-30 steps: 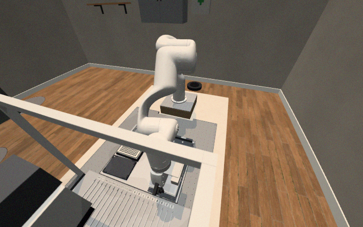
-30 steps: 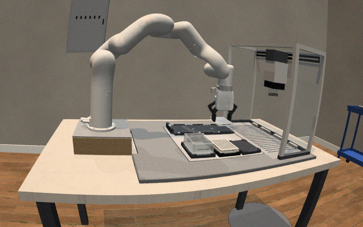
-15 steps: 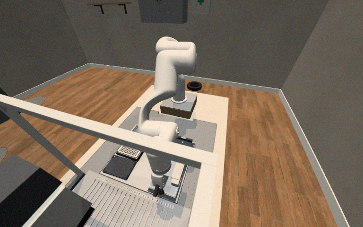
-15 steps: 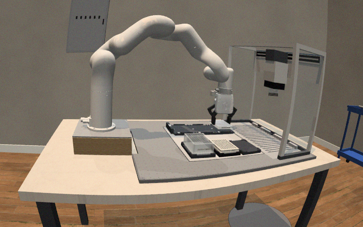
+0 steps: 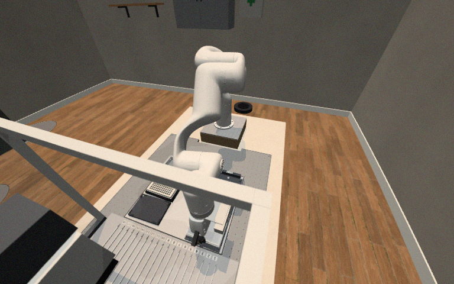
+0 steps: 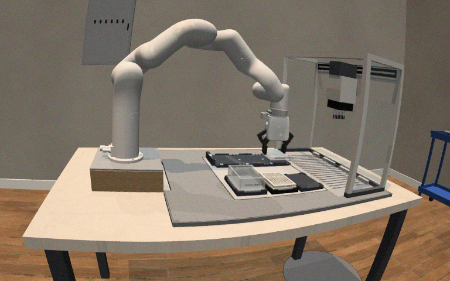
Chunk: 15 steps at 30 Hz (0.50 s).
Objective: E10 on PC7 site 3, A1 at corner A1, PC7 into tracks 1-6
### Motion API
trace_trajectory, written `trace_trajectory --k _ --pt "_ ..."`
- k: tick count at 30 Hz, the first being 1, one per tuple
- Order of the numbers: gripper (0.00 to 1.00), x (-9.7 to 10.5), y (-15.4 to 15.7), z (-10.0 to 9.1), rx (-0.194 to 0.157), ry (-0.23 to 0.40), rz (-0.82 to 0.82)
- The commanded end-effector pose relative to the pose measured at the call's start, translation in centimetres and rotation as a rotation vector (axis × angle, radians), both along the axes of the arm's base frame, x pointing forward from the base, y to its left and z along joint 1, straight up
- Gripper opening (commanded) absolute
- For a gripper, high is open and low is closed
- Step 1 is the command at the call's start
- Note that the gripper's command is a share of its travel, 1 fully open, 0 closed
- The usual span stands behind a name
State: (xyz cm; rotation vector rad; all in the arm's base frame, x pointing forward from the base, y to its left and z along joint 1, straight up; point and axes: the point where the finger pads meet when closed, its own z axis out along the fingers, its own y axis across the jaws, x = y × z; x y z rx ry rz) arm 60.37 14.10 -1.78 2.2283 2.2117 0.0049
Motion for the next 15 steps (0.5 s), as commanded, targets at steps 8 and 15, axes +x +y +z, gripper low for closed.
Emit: trace_trajectory --k 8,15 --pt "0.00 0.16 0.03 -0.44 0.001 -0.004 0.000" --pt "0.00 0.16 0.03 -0.77 0.001 -0.004 0.000"
